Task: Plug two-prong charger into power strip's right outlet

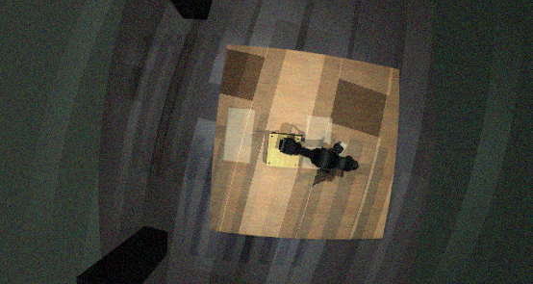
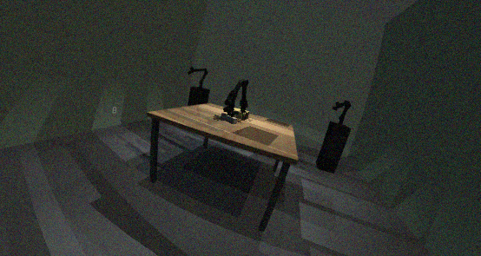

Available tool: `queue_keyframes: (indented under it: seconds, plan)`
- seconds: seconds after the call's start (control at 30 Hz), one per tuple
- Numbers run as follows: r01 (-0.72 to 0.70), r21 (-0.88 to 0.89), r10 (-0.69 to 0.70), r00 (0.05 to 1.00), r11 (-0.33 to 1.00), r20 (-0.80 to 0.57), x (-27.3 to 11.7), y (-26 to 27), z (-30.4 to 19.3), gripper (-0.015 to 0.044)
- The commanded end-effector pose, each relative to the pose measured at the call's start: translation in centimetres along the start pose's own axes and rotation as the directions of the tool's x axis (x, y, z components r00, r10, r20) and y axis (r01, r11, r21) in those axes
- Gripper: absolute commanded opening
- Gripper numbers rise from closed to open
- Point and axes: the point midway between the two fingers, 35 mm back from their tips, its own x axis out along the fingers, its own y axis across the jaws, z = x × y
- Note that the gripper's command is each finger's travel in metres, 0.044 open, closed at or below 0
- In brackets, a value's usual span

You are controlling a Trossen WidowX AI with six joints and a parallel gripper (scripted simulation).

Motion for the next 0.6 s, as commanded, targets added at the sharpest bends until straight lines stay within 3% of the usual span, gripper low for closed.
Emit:
queue_keyframes:
  seconds: [0.0,0.1,0.57]
  plan:
    - [-0.001,0.0,0.001,1.0,1.0,0.002,0.0,0.01,0.05,0.0]
    - [-0.001,0.0,0.001,1.0,1.0,0.002,0.0,0.01,0.05,0.0]
    - [-0.001,0.0,0.001,1.0,1.0,0.002,0.0,0.01,0.05,0.0368]
